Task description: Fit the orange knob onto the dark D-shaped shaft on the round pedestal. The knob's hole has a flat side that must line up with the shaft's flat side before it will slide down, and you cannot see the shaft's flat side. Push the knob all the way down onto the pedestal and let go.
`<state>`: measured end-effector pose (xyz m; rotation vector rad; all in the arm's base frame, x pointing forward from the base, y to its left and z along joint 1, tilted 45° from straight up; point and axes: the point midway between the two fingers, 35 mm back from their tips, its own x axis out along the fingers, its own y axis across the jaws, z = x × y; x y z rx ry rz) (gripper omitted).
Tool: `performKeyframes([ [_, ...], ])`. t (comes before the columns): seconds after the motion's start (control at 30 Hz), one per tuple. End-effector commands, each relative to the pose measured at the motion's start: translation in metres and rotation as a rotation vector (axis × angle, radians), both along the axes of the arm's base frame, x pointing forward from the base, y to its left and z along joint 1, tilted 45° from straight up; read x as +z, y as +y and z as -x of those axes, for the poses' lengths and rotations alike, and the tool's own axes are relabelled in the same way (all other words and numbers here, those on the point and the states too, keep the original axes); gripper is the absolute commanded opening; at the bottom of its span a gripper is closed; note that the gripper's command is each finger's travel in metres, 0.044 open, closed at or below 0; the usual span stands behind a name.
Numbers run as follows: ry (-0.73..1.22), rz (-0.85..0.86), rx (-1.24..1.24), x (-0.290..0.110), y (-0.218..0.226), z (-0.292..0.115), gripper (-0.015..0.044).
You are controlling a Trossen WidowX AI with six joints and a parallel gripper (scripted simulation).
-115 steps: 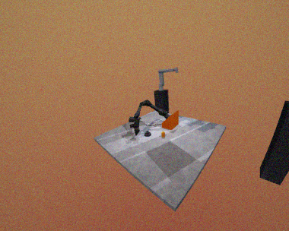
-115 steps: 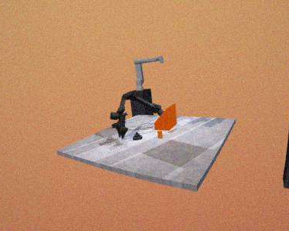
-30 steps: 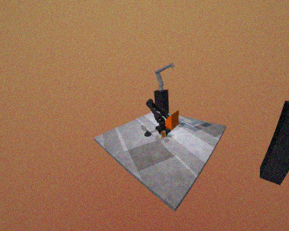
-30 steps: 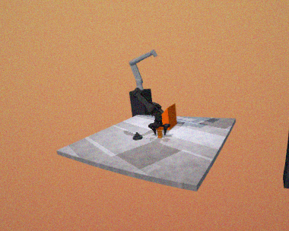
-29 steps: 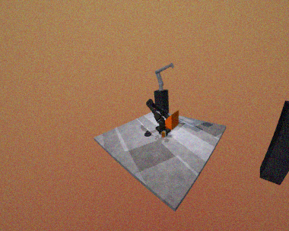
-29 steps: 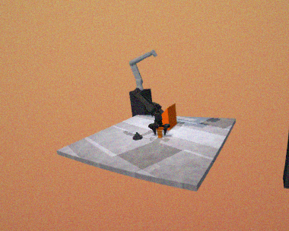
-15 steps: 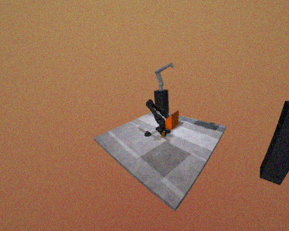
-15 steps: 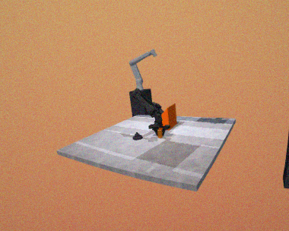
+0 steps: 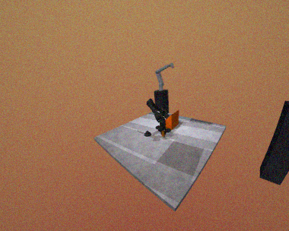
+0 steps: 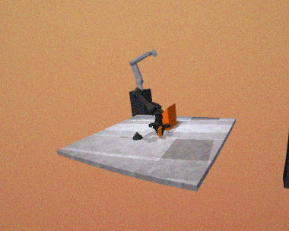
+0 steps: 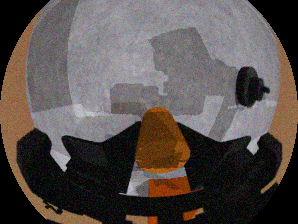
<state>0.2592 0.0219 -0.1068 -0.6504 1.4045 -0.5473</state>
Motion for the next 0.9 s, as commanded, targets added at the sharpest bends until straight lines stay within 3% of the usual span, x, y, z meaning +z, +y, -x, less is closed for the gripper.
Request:
performKeyframes([
  [0.0, -0.021, -0.009, 0.003, 0.011, 0.015, -0.005, 0.0],
  [0.53, 0.013, -0.013, -0.013, 0.087, 0.085, 0.008, 0.0],
  [0.87, 0.016, -0.019, -0.012, 0.095, 0.082, 0.003, 0.0],
])
